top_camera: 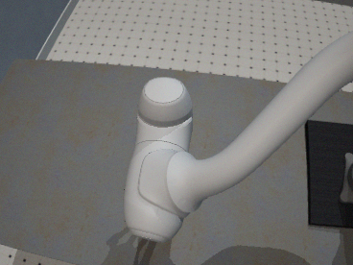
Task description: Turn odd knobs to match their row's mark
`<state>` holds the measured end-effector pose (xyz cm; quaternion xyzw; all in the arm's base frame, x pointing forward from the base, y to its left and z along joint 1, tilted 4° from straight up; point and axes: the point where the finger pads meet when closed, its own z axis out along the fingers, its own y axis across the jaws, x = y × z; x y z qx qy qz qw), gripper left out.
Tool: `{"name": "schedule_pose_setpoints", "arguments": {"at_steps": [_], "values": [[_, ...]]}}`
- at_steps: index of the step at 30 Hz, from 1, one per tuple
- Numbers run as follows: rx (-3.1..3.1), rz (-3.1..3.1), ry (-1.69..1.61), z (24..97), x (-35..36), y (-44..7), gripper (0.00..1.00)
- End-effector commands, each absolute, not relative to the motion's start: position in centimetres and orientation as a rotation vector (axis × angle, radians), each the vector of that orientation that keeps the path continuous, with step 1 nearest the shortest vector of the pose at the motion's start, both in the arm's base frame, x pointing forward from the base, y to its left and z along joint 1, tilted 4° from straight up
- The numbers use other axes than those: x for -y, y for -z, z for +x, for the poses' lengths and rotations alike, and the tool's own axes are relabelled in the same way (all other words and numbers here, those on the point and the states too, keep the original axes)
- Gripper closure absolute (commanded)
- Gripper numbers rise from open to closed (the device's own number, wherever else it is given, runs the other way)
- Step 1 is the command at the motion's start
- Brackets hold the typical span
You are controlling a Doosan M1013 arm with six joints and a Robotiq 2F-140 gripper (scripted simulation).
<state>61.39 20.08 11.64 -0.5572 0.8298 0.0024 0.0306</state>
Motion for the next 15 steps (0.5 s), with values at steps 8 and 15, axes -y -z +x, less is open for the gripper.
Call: {"name": "schedule_pose_setpoints", "arguments": {"at_steps": [8, 15], "values": [[-2.176, -2.173, -0.004, 61.38, -20.07, -11.91, 0.88], [-1.939, -2.388, 0.006, 61.37, -20.06, -12.06, 0.88]]}}
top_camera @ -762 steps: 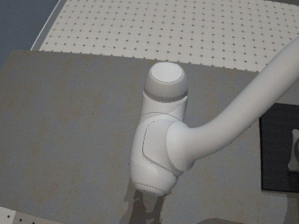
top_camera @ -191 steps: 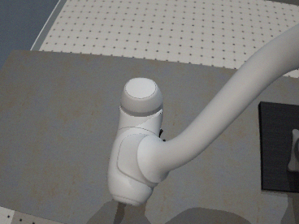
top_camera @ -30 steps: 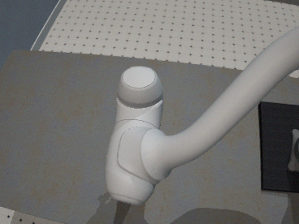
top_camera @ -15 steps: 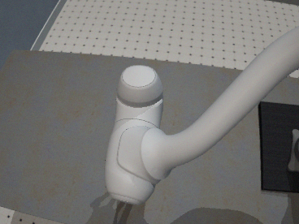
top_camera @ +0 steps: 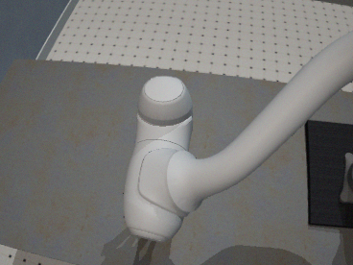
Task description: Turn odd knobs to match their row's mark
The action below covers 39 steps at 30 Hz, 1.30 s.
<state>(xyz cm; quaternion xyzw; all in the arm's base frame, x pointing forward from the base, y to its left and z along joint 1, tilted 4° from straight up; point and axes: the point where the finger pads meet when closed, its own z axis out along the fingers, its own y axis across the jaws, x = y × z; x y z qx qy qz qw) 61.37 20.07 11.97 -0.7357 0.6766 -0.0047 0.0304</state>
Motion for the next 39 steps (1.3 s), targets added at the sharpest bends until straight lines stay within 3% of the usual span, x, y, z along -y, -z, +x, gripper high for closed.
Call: {"name": "schedule_pose_setpoints", "arguments": {"at_steps": [1, 10, 39], "values": [[-1.899, -2.42, 0.008, 61.37, -20.06, -12.08, 0.88], [-1.575, -2.643, 0.021, 61.36, -20.05, -12.26, 0.88], [-1.547, -2.66, 0.022, 61.35, -20.05, -12.27, 0.88]]}}
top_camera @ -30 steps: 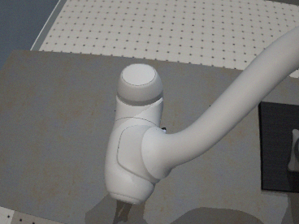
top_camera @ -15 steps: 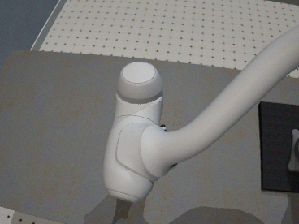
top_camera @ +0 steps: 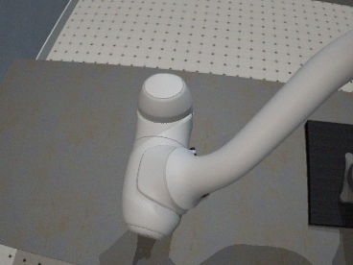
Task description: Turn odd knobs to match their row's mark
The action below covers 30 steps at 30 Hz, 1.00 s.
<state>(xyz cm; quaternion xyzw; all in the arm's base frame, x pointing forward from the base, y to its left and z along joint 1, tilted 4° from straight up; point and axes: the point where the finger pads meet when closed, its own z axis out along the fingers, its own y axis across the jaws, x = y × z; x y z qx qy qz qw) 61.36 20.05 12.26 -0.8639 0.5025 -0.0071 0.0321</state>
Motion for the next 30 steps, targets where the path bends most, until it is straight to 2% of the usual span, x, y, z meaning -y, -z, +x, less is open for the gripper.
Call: {"name": "schedule_pose_setpoints", "arguments": {"at_steps": [1, 30], "values": [[-1.547, -2.66, 0.022, 61.35, -20.05, -12.27, 0.88], [-1.547, -2.66, 0.022, 61.38, -20.08, -11.69, 0.88]]}}
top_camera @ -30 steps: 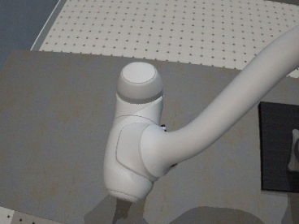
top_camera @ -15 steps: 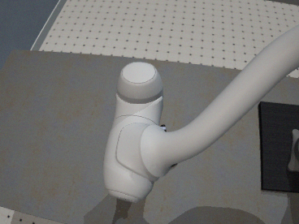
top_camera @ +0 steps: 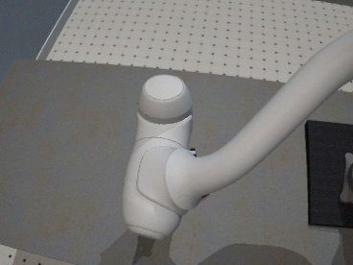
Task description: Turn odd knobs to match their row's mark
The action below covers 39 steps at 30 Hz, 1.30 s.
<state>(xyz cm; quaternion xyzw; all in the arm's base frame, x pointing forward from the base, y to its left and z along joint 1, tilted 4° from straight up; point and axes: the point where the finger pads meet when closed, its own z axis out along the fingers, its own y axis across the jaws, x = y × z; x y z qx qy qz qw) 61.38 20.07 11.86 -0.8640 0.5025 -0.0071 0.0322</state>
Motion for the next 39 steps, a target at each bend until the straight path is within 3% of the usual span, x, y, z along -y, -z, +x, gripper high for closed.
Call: {"name": "schedule_pose_setpoints", "arguments": {"at_steps": [1, 39], "values": [[-1.547, -2.66, 0.022, 61.4, -20.1, -11.6, 0.88], [-1.547, -2.66, 0.022, 61.6, -20.2, -8.0, 0.88]]}}
